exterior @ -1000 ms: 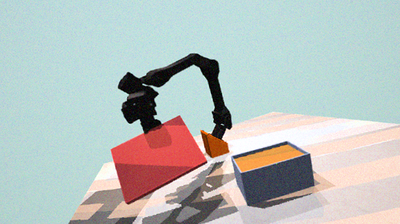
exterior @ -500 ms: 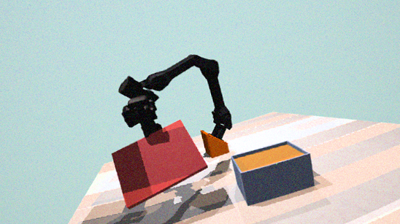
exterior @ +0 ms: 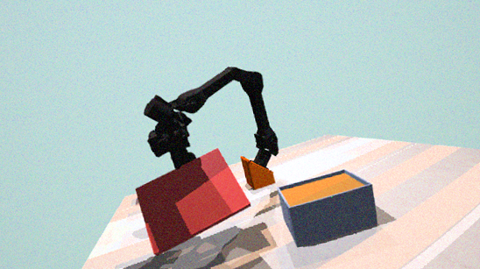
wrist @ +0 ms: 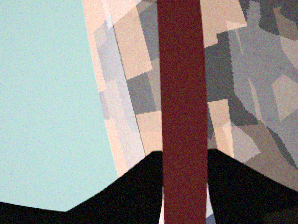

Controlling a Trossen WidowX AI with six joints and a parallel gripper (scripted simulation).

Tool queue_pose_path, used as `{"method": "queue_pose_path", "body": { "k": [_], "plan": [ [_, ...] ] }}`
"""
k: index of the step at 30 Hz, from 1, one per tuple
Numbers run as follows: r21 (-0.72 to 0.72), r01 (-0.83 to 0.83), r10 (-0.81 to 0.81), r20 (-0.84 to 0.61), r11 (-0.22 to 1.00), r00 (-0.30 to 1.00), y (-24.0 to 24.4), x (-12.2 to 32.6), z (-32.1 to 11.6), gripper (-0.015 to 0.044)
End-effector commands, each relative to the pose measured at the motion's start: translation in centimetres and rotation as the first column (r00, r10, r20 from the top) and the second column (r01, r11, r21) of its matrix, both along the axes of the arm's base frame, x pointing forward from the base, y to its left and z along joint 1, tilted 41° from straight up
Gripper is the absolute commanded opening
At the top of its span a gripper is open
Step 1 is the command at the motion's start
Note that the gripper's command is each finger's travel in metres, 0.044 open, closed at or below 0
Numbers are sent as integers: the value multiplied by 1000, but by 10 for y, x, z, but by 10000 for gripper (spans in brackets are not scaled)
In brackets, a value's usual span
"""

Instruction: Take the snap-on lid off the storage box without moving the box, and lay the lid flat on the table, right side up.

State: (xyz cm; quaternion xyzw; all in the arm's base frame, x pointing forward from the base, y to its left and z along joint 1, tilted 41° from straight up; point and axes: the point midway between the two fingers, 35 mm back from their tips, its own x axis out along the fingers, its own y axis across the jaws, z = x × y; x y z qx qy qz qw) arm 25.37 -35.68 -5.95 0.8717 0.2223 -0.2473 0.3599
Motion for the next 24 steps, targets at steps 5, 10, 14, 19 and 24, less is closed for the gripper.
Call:
{"method": "queue_pose_path", "body": {
  "k": [5, 10, 14, 19, 24],
  "plan": [
    [-5, 3, -3, 11, 1000, 1000, 2, 2, -1, 0],
    [-5, 3, -3, 11, 1000, 1000, 4, 2, -4, 0],
    [-5, 3, -3, 11, 1000, 1000, 7, 3, -7, 0],
    [-5, 3, -3, 11, 1000, 1000, 9, 3, -10, 0],
    [-5, 3, -3, 11, 1000, 1000, 12, 3, -13, 0]
  ]
}}
